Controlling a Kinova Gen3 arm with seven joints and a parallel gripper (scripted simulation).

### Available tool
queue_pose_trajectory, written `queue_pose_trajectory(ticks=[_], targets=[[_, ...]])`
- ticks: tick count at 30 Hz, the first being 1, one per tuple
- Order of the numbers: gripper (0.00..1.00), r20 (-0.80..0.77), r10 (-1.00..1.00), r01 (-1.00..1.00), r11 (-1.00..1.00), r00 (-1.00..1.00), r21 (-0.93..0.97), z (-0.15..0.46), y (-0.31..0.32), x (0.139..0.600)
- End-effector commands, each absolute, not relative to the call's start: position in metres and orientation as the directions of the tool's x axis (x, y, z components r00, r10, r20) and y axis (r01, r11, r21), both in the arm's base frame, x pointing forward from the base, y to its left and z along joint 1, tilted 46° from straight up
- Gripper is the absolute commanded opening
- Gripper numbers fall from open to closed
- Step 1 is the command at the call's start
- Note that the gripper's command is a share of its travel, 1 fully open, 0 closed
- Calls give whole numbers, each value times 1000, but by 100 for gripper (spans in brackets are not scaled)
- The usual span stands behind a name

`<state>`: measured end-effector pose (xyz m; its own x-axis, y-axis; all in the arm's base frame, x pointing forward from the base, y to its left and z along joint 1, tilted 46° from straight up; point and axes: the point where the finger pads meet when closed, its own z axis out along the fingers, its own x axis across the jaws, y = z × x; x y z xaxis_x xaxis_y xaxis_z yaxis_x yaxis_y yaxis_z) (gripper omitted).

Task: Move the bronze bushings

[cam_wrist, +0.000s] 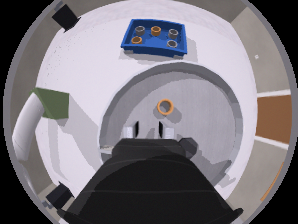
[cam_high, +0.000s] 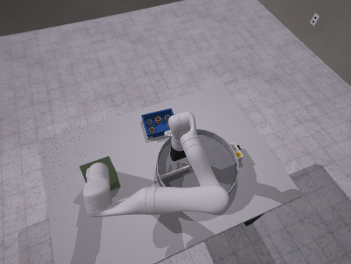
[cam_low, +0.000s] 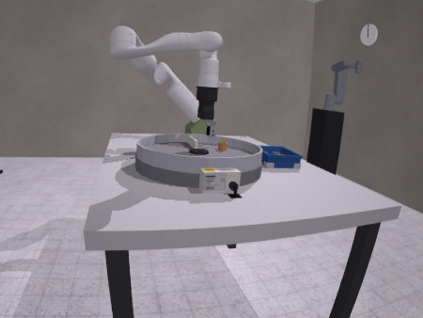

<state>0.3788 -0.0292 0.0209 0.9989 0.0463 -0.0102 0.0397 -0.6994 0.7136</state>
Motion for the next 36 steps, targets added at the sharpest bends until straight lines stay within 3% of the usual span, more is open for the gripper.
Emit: queue_pose_trajectory(ticks=[1,36], targets=[[77,-3,57,41,-697,998,715,29,-21,382],[77,-5,58,44,-697,998,716,33,-18,381]])
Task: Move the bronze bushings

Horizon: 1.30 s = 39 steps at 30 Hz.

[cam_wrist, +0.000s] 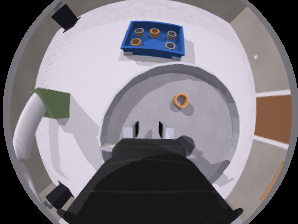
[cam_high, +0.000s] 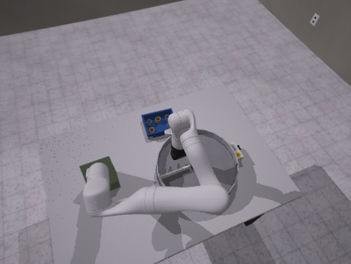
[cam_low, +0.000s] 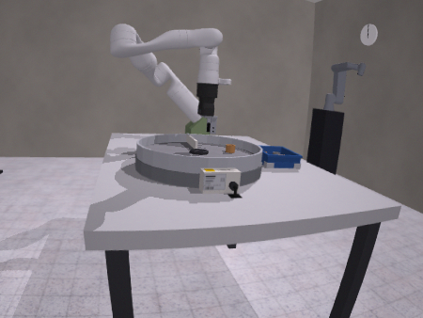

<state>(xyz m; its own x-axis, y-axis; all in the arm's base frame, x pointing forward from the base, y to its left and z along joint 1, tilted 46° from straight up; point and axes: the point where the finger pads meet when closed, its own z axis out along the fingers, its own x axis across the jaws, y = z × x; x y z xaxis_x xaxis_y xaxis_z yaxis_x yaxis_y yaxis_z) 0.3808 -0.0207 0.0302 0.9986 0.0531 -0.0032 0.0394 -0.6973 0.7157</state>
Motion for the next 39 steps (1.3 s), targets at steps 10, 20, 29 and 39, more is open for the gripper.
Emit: queue_pose_trajectory(ticks=[10,20,29,39], targets=[[77,-3,57,42,-698,998,715,36,-14,382],[77,-4,58,44,-697,998,716,37,-14,381],[77,-4,58,44,-697,998,716,37,-14,381],[77,-4,58,44,-697,998,716,37,-14,381]])
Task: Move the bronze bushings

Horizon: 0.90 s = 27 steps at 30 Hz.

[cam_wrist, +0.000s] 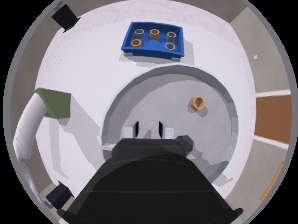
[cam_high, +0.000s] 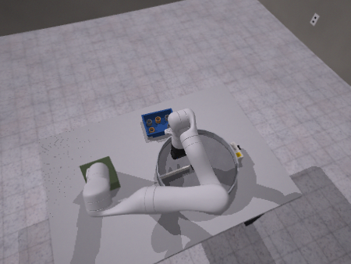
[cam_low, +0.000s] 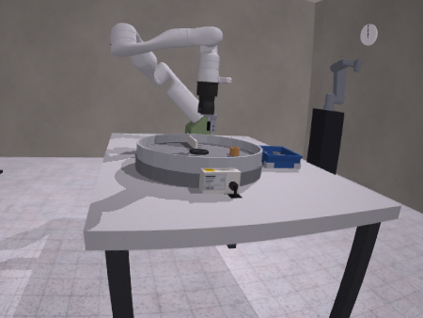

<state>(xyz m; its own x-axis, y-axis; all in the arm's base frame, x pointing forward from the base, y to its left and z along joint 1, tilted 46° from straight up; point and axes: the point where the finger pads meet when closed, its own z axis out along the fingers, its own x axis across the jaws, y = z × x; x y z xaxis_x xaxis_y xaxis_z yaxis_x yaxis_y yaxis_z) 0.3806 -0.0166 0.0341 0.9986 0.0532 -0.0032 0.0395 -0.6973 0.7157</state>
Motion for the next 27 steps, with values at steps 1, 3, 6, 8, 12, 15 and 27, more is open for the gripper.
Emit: queue_pose_trajectory(ticks=[1,3,6,8,12,15,27], targets=[[77,-4,58,44,-697,998,716,37,-14,381],[77,-4,58,44,-697,998,716,37,-14,381],[77,-4,58,44,-697,998,716,37,-14,381],[77,-4,58,44,-697,998,716,37,-14,381],[76,-4,58,43,-697,998,716,36,-13,381],[76,-3,57,41,-697,998,715,30,-7,382],[76,-7,57,45,-697,998,715,-41,60,380]])
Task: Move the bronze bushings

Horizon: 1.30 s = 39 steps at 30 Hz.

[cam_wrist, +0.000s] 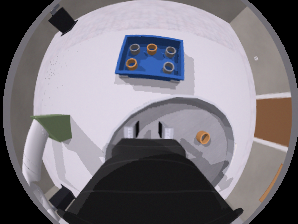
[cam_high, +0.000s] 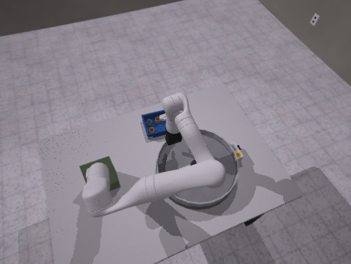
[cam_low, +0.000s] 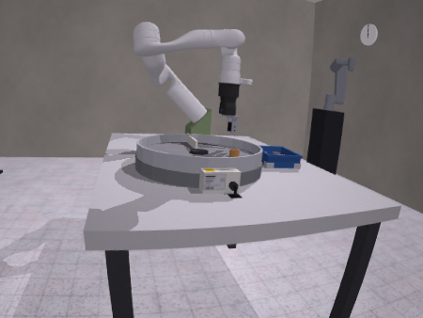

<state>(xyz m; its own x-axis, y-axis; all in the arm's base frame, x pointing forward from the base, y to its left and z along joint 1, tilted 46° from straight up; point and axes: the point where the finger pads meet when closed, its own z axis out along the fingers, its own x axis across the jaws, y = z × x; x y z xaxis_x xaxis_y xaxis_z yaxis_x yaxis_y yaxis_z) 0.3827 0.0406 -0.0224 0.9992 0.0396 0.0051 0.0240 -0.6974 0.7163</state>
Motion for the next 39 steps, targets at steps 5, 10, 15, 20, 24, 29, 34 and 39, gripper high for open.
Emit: queue_pose_trajectory(ticks=[5,10,15,20,24,29,34,39], targets=[[76,-8,57,45,-697,998,716,-72,89,380],[76,-8,57,45,-697,998,716,-102,118,379],[76,-8,57,45,-697,998,716,-132,147,379],[76,-7,57,45,-696,998,716,-155,168,378],[76,-7,58,45,-697,998,716,-177,189,379],[76,-2,58,42,-699,998,714,-184,200,381],[76,-2,58,42,-699,998,714,-184,200,380],[76,-3,60,44,-698,998,715,-184,199,380]])
